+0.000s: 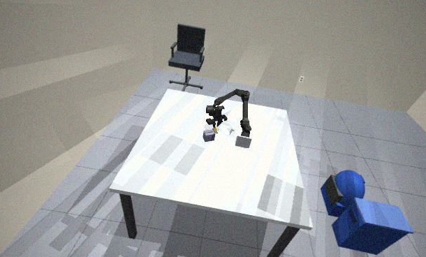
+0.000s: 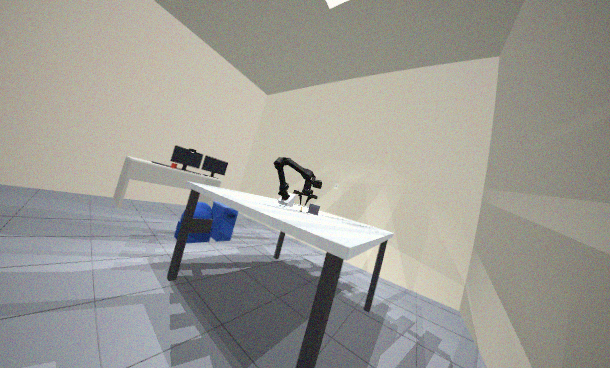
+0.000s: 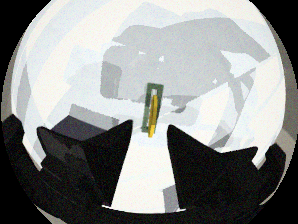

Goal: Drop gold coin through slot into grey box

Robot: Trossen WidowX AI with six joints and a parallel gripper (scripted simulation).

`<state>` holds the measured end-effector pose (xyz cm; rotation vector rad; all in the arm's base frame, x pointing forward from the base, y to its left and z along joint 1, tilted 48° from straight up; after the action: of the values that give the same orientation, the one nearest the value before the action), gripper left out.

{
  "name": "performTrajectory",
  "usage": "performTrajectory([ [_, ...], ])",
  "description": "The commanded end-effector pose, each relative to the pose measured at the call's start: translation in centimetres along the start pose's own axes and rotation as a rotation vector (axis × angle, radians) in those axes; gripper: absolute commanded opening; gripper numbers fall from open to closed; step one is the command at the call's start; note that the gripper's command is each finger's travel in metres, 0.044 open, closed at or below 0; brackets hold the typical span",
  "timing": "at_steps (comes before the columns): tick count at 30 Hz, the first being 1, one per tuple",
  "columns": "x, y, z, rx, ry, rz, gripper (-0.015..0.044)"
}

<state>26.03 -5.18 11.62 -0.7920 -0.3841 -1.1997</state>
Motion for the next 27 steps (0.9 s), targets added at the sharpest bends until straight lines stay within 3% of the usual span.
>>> performTrajectory([
  [1, 0.0, 0.0, -0.7, 0.001, -0.004, 0.005, 0.0161],
  [22, 0.0, -0.2, -3.8, -0.001, -0.008, 0.004, 0.0161],
  [27, 0.0, -0.2, -3.8, -0.001, -0.008, 0.004, 0.0029],
])
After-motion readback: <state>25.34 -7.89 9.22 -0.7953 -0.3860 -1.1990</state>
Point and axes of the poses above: the point midway between the two fingers, 35 mm back from their tips, its own z axis back along the fingers, its own y axis across the jaws, x = y × z, the point moved 6 cm from there along z, back along the fingers, and after that the axes turned 11 degrees about -z, right-handed, at the moved point
